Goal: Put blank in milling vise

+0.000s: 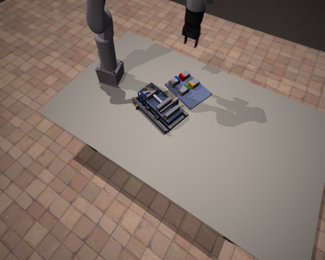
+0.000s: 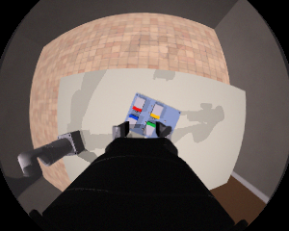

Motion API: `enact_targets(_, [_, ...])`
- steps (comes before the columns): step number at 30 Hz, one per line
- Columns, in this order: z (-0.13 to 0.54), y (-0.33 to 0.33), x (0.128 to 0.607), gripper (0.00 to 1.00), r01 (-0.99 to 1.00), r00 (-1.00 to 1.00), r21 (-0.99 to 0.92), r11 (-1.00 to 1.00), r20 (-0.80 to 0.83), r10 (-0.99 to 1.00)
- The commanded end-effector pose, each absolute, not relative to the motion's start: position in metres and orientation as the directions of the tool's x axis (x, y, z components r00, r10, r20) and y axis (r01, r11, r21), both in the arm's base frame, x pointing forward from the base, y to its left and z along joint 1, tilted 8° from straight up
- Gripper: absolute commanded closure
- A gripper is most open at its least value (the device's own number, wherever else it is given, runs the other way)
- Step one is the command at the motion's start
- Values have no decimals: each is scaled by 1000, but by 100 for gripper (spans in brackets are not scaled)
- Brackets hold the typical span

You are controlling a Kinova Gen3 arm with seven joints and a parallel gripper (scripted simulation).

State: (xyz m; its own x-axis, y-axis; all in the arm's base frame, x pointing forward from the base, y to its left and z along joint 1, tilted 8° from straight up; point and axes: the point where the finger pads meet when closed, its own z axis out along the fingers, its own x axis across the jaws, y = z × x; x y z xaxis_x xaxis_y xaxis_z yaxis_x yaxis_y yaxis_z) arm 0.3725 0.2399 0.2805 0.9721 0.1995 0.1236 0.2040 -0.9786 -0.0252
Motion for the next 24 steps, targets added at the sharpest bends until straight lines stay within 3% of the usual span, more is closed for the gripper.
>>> enact_targets(1, [282, 243, 373, 0, 147, 981, -39, -988, 131, 141])
enact_targets(24, [282, 241, 373, 0, -80, 989, -67, -995, 120, -88])
